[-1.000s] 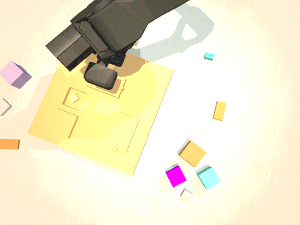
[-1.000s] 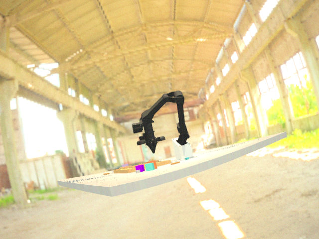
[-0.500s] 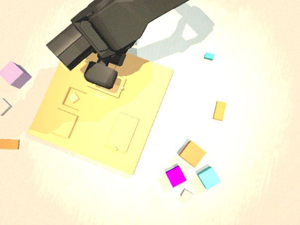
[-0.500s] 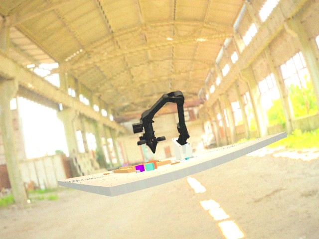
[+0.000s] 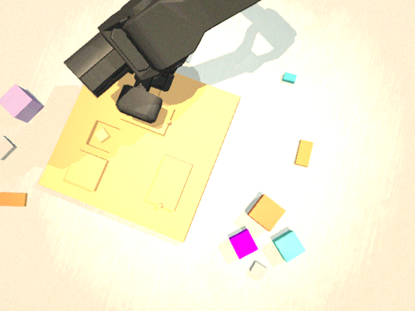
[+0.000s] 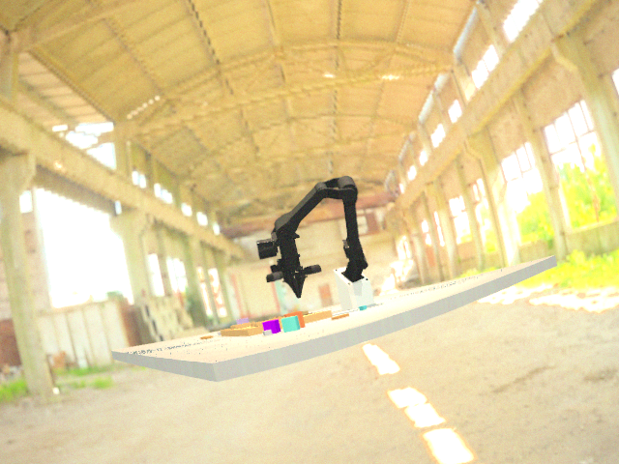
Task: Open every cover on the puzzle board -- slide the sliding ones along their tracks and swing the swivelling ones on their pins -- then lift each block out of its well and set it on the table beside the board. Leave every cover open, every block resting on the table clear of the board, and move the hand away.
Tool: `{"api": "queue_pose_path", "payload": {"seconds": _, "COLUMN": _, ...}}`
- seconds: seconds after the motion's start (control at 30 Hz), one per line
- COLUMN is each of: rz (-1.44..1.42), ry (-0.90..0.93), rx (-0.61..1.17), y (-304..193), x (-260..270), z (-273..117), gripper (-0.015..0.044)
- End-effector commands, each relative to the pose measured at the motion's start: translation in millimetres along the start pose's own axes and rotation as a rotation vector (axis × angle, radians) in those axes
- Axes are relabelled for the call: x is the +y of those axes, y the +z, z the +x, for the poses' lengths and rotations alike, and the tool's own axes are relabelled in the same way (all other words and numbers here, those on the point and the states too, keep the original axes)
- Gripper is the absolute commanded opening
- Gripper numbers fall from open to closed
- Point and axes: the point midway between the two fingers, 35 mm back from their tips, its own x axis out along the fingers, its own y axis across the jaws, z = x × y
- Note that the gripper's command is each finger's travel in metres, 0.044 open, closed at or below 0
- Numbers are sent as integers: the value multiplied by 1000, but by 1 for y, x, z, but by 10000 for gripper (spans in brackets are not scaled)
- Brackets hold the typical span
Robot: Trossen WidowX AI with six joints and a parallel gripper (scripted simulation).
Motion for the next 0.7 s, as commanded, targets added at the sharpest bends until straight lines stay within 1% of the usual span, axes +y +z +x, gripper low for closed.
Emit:
{"api": "queue_pose_path", "payload": {"seconds": 0.0, "rz": 7, "ry": -2, "rx": -3, "y": 1, "x": 0, "z": 3, "gripper": 0}}
{"api": "queue_pose_path", "payload": {"seconds": 0.67, "rz": 7, "ry": -2, "rx": -4, "y": 2, "x": 1, "z": 23, "gripper": 0}}
